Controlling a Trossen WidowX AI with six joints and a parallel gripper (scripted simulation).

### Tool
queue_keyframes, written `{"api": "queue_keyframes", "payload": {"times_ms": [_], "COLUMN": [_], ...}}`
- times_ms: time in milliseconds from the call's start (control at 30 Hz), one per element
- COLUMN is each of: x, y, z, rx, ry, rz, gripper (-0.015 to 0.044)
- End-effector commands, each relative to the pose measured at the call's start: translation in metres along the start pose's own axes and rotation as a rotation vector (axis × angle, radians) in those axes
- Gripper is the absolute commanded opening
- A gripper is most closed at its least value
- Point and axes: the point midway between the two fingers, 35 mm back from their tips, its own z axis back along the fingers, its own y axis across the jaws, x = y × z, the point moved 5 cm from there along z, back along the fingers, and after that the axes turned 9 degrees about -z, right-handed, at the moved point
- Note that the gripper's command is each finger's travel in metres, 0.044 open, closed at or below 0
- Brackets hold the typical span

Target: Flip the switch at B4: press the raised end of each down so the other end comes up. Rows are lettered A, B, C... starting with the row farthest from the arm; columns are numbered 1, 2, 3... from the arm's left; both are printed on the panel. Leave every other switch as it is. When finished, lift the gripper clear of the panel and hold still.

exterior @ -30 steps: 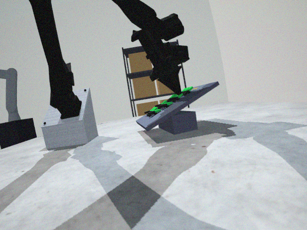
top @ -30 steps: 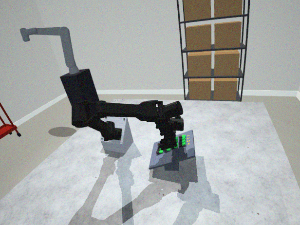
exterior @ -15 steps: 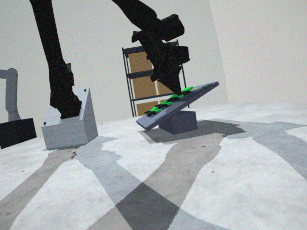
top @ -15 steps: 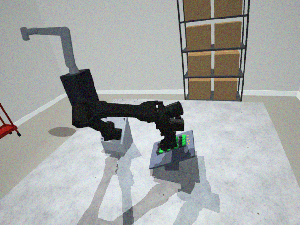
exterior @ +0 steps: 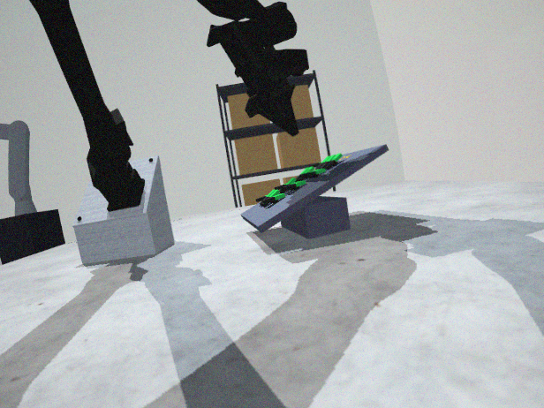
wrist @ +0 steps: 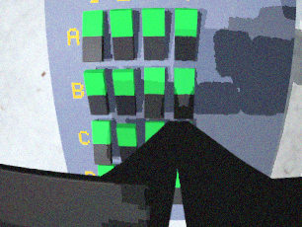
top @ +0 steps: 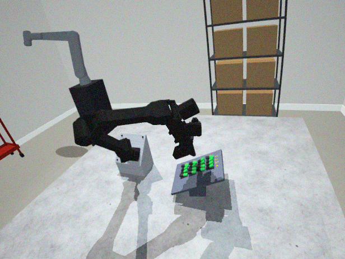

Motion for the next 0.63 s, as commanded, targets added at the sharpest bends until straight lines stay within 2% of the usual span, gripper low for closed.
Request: {"api": "queue_keyframes", "payload": {"times_ms": [0,600], "x": [-0.0267,-0.0287], "y": [0.0171,0.0182], "z": [0.0048,0.0051], "rx": [-0.002,-0.002], "ry": [0.012,0.012], "rz": [0.02,0.02], "gripper": [0.0,0.0]}}
